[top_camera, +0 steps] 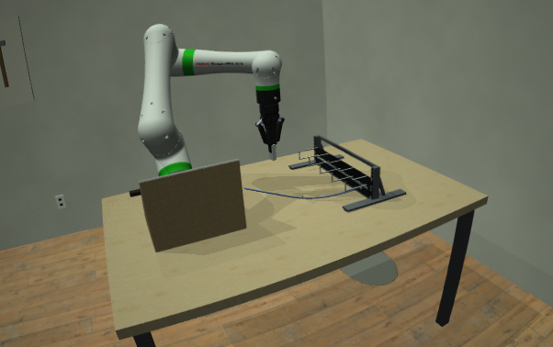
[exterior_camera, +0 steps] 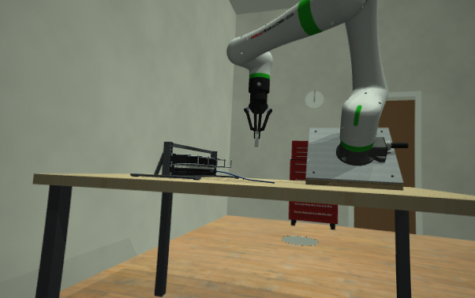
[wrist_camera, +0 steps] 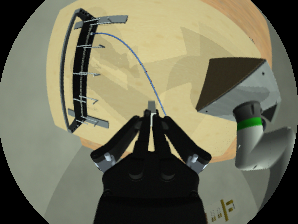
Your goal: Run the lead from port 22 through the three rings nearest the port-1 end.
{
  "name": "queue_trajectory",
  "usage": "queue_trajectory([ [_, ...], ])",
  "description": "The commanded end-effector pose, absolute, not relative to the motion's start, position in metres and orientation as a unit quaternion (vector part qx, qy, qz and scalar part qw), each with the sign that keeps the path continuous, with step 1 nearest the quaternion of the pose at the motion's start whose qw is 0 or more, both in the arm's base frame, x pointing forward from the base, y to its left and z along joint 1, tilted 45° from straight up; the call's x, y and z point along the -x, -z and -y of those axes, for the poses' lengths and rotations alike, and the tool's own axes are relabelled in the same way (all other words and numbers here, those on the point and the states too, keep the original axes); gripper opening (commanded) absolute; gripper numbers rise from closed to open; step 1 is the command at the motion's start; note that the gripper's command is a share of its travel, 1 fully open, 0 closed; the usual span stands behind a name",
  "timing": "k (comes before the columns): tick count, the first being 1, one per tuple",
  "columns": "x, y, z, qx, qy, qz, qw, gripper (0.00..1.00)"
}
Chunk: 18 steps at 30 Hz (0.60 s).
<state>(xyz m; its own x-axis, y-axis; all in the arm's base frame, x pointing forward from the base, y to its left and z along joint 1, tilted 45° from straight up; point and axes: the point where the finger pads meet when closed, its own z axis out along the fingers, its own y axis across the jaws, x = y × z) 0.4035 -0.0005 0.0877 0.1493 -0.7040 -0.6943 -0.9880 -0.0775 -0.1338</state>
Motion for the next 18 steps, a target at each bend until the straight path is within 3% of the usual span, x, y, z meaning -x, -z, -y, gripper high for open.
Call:
queue_trajectory([
  [1, -0.396, -0.089, -0.002, 0.744, -0.209, -0.548, 0.321, 0.0],
  [11, -0.384, -0.091, -0.005, 0.807, -0.168, -0.45, 0.344, 0.0],
  [12, -0.384, -0.091, -0.005, 0.807, -0.168, -0.45, 0.344, 0.2],
  [18, -0.384, -0.091, -0.005, 0.807, -0.168, -0.45, 0.344, 0.2],
])
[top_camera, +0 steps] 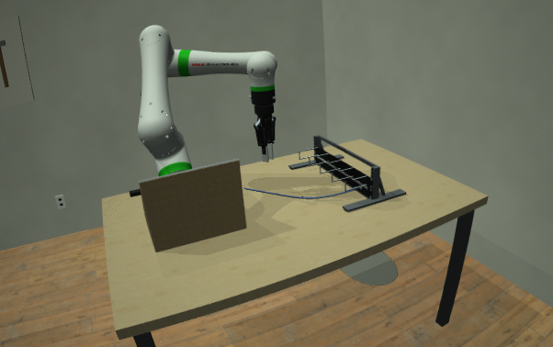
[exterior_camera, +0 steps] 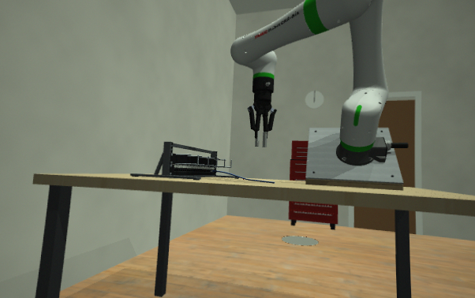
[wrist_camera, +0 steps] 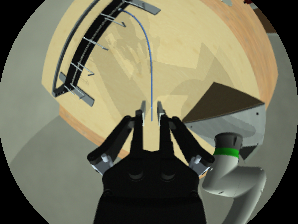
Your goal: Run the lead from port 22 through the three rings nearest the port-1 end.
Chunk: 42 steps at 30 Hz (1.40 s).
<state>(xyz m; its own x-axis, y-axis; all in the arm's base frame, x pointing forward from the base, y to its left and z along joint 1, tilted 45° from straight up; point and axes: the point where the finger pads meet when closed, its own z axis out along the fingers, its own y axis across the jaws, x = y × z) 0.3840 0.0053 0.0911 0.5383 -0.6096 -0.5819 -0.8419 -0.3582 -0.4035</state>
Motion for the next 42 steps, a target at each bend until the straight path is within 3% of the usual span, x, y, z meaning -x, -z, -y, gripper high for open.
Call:
queue_trajectory([
  [1, -0.384, -0.0913, -0.0051, 0.807, -0.168, -0.45, 0.344, 0.2],
  [42, -0.3841, -0.0885, -0.0079, 0.812, -0.164, -0.44, 0.346, 0.2],
])
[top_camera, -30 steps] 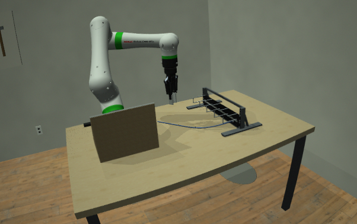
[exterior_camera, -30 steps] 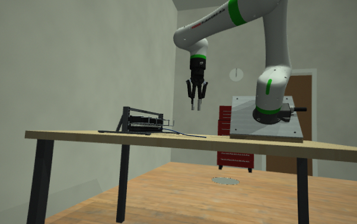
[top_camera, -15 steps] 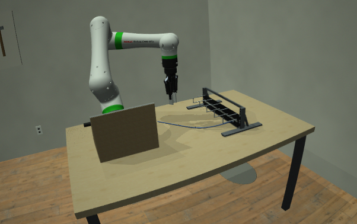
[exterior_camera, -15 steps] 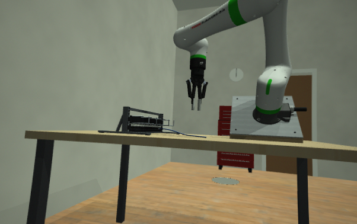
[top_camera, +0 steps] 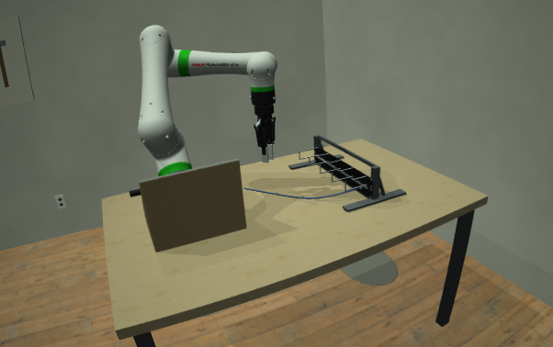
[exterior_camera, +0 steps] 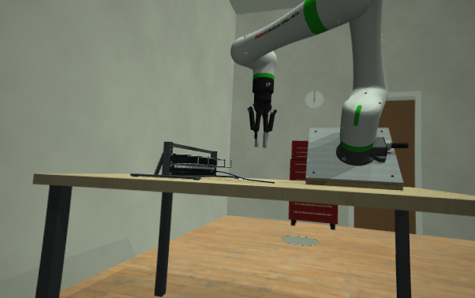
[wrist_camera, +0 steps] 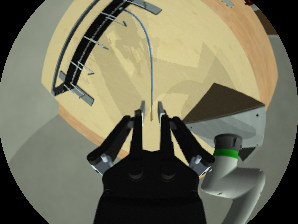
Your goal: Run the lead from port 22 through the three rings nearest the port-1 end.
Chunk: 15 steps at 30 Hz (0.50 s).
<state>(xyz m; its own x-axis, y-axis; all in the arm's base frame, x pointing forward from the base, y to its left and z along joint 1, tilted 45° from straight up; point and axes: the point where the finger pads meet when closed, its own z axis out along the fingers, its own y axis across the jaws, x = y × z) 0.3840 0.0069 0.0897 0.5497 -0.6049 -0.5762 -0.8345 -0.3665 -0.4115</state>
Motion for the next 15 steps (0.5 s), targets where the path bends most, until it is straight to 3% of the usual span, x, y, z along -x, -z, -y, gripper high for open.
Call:
queue_trajectory([
  [1, -0.384, -0.088, -0.009, 0.813, -0.163, -0.439, 0.347, 0.2],
  [15, -0.385, -0.057, -0.039, 0.813, -0.163, -0.438, 0.347, 0.2],
])
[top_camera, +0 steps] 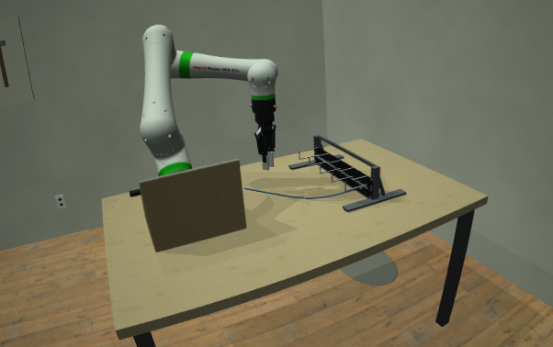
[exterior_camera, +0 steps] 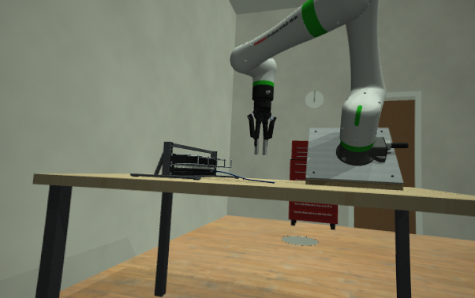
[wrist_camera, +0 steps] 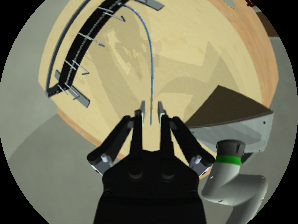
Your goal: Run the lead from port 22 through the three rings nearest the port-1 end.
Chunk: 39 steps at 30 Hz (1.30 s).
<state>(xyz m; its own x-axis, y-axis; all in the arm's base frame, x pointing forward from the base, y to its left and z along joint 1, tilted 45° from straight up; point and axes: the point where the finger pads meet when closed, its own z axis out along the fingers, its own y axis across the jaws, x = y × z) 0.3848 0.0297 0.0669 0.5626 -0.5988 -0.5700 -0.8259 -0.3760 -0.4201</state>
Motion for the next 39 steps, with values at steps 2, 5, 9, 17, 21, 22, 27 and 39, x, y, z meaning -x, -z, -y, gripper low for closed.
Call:
queue_trajectory([
  [2, -0.385, -0.051, -0.045, 0.813, -0.163, -0.438, 0.347, 0.2],
  [5, -0.386, -0.041, -0.055, 0.813, -0.163, -0.438, 0.347, 0.2],
  [9, -0.386, -0.035, -0.061, 0.813, -0.163, -0.438, 0.347, 0.2],
  [17, -0.387, -0.012, -0.084, 0.813, -0.163, -0.438, 0.347, 0.2],
  [21, -0.387, -0.004, -0.092, 0.813, -0.163, -0.438, 0.347, 0.2],
  [22, -0.387, -0.002, -0.094, 0.813, -0.163, -0.438, 0.347, 0.2],
  [27, -0.387, 0.002, -0.098, 0.813, -0.163, -0.438, 0.347, 0.2],
  [39, -0.387, 0.007, -0.103, 0.813, -0.163, -0.438, 0.347, 0.2],
])
